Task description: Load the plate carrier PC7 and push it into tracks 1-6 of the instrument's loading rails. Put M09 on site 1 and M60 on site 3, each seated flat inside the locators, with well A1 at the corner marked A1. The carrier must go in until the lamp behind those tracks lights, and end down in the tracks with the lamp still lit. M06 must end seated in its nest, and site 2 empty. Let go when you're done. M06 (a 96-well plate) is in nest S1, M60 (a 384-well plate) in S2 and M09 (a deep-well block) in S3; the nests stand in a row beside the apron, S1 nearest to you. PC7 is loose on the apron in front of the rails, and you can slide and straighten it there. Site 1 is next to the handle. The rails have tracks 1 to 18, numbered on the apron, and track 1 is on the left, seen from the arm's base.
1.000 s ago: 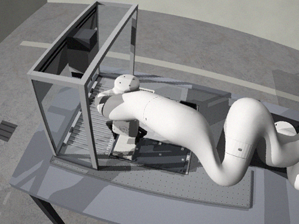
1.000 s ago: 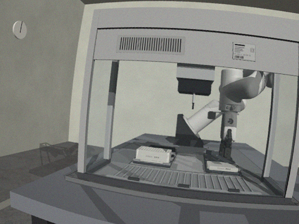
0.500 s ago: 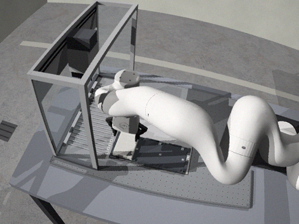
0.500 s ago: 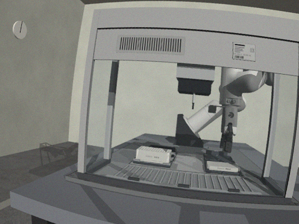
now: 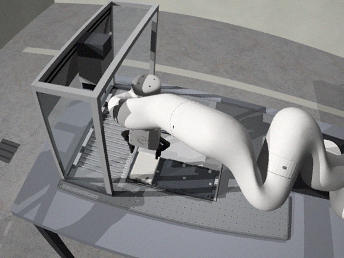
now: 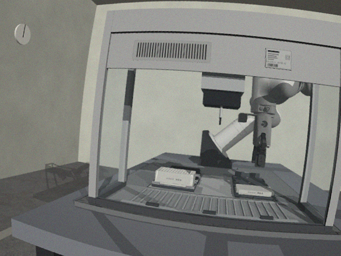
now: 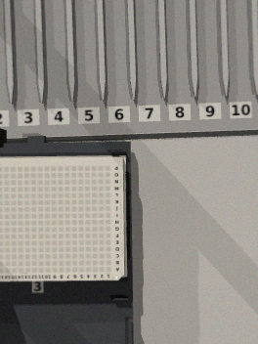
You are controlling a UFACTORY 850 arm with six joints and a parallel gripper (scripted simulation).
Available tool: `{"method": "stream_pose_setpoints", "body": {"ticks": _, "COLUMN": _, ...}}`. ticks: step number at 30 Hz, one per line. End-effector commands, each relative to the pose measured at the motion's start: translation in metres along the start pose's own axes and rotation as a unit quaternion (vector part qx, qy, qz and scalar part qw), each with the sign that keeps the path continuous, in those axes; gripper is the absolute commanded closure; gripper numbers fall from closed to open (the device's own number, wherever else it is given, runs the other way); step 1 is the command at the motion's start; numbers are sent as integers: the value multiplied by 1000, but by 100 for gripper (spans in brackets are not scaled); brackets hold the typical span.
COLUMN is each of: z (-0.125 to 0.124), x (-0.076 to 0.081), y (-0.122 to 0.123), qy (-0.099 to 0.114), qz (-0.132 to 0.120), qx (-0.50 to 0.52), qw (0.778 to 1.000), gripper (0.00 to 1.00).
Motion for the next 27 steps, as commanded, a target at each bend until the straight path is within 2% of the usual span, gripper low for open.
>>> {"method": "stream_pose_setpoints", "body": {"ticks": 1, "z": 0, "x": 8, "y": 0, "qy": -1, "qz": 0, "qx": 0, "qw": 1000, "gripper": 0}}
{"method": "stream_pose_setpoints", "body": {"ticks": 13, "z": 0, "x": 28, "y": 0, "qy": -1, "qz": 0, "qx": 0, "qw": 1000, "gripper": 0}}
{"method": "stream_pose_setpoints", "body": {"ticks": 27, "z": 0, "x": 29, "y": 0, "qy": -1, "qz": 0, "qx": 0, "qw": 1000, "gripper": 0}}
Point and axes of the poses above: the point where the finger pads meet when closed, its own x axis back along the fingers, its own z axis across the jaws, y = z × x, the point moved 9 cm from there along x, back along the fingers, and after that the axes turned 5 degrees about -x, right-handed, at the moved point
